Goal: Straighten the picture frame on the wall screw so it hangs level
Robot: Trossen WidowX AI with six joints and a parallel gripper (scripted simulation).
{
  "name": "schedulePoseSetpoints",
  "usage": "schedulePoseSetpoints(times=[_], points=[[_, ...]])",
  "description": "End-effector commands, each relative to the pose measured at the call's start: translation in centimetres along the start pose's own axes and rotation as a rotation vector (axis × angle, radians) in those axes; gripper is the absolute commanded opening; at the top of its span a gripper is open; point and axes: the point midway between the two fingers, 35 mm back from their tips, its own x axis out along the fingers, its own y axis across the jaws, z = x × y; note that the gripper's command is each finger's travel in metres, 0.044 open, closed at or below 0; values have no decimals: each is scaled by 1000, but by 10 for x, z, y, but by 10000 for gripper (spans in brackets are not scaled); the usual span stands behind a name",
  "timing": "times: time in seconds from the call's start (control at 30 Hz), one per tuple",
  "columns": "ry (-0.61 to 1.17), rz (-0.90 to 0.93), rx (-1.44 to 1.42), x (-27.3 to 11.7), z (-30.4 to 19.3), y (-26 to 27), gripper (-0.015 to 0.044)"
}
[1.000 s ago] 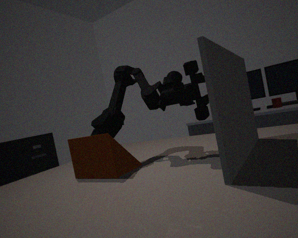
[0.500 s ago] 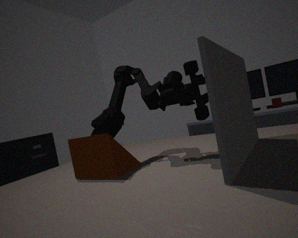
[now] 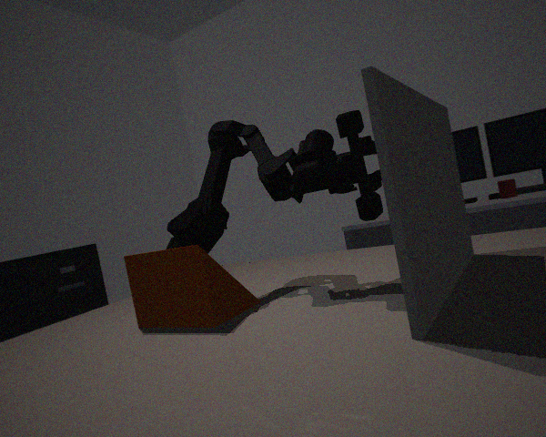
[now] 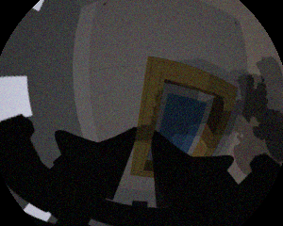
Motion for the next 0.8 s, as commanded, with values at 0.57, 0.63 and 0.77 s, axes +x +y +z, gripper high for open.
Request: schedulePoseSetpoints(times=[0.57,0.63,0.77], points=[[-1,6,3,0,0,9,0],[-1,6,3,0,0,10,0],[-1,6,3,0,0,11,0]])
